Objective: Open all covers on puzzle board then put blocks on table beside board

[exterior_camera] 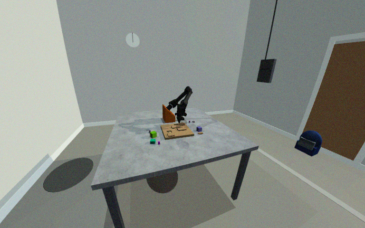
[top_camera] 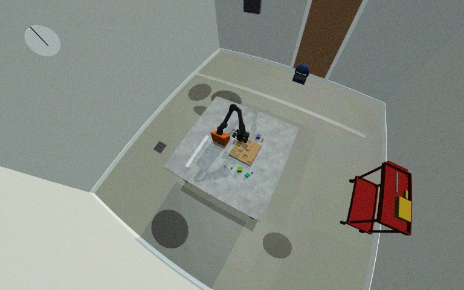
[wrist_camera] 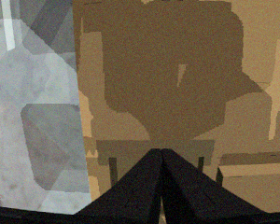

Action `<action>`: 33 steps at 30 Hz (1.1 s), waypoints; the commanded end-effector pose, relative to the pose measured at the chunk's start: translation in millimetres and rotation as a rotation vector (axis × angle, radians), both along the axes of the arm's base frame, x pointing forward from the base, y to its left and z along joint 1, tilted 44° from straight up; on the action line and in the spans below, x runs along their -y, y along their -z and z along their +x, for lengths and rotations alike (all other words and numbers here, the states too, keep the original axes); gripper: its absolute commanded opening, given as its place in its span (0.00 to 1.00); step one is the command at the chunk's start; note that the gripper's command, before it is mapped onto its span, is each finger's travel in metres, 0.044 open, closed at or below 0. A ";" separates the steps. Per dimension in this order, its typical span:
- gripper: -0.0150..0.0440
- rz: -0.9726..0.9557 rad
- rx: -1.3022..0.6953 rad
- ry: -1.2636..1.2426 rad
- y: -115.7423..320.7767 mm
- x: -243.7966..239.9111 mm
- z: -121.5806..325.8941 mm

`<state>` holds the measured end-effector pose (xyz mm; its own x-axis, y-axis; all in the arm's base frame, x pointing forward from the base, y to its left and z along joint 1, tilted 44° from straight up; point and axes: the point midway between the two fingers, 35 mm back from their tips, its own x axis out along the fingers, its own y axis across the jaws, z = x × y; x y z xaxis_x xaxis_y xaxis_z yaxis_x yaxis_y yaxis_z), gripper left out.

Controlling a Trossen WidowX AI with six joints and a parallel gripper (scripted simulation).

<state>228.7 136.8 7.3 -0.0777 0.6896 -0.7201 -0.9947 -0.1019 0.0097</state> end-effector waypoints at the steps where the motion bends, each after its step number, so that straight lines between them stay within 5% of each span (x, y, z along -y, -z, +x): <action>1: 0.25 0.006 0.006 -0.003 -4.9 2.0 1.2; 23: 0.25 0.001 -0.001 -0.001 -22.2 17.1 2.2; 33: 0.25 0.004 0.005 -0.002 -19.0 27.6 54.1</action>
